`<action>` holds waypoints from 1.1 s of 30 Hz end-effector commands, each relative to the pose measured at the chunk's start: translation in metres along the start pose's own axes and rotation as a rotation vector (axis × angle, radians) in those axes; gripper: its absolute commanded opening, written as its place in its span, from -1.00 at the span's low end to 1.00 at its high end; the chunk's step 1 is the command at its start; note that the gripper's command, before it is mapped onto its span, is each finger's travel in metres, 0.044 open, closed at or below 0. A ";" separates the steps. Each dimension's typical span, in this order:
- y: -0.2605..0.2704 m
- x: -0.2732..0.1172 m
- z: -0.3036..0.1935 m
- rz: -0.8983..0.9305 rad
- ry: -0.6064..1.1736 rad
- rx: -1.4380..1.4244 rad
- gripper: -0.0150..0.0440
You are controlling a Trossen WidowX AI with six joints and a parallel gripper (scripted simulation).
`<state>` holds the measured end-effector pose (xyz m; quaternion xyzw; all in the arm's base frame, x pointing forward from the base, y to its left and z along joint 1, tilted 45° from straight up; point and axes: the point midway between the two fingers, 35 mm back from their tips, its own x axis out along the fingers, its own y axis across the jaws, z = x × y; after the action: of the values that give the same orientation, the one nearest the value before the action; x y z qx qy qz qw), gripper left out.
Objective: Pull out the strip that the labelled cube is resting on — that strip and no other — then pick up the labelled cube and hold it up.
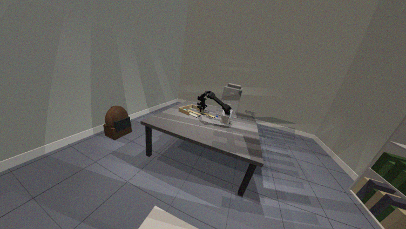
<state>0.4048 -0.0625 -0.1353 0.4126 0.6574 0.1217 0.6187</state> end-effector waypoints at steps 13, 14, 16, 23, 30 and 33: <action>0.000 0.005 -0.001 0.000 0.003 0.000 -0.11; 0.000 0.005 -0.001 0.000 0.003 0.000 -0.14; 0.000 0.005 -0.001 0.000 0.003 0.000 -0.25; -0.002 -0.007 -0.014 0.000 0.003 0.002 -0.49; -0.004 -0.024 -0.038 0.001 0.003 0.005 -0.49; -0.005 -0.030 -0.048 0.002 0.004 0.007 -0.49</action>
<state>0.3688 -0.0679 -0.1136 0.4161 0.6566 0.1214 0.6172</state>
